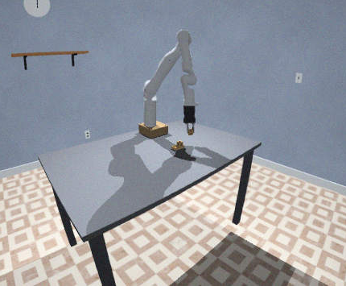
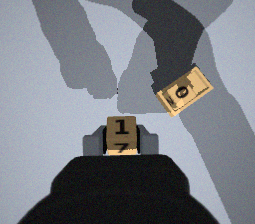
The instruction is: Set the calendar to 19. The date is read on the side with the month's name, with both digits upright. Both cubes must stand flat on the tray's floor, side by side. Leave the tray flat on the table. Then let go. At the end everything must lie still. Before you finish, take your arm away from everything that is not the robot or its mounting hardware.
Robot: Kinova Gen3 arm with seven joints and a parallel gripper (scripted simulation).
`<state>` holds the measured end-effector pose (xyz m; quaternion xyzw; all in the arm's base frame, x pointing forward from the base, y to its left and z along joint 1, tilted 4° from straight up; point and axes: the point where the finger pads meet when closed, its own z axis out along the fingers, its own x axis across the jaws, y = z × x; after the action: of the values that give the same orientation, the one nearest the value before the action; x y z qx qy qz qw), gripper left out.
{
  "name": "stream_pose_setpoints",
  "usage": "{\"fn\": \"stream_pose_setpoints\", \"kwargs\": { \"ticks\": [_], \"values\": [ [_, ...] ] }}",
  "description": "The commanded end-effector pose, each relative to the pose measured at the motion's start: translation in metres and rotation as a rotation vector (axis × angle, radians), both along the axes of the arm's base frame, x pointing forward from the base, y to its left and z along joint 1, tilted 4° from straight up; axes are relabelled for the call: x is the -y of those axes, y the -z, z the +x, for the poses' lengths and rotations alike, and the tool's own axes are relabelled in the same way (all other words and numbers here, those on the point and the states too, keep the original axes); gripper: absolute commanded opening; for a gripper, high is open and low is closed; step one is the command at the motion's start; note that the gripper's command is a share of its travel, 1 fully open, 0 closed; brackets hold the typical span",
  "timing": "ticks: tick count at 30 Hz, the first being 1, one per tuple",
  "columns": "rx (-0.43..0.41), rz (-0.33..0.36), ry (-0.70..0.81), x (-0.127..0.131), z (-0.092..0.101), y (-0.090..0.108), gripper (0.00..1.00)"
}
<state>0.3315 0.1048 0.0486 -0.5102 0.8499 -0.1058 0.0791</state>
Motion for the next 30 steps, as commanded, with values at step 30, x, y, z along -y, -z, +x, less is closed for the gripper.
{"fn": "stream_pose_setpoints", "kwargs": {
  "ticks": [30],
  "values": [
    [-0.175,0.092,0.012,0.0092,0.0036,-0.0048,0.57]
  ]
}}
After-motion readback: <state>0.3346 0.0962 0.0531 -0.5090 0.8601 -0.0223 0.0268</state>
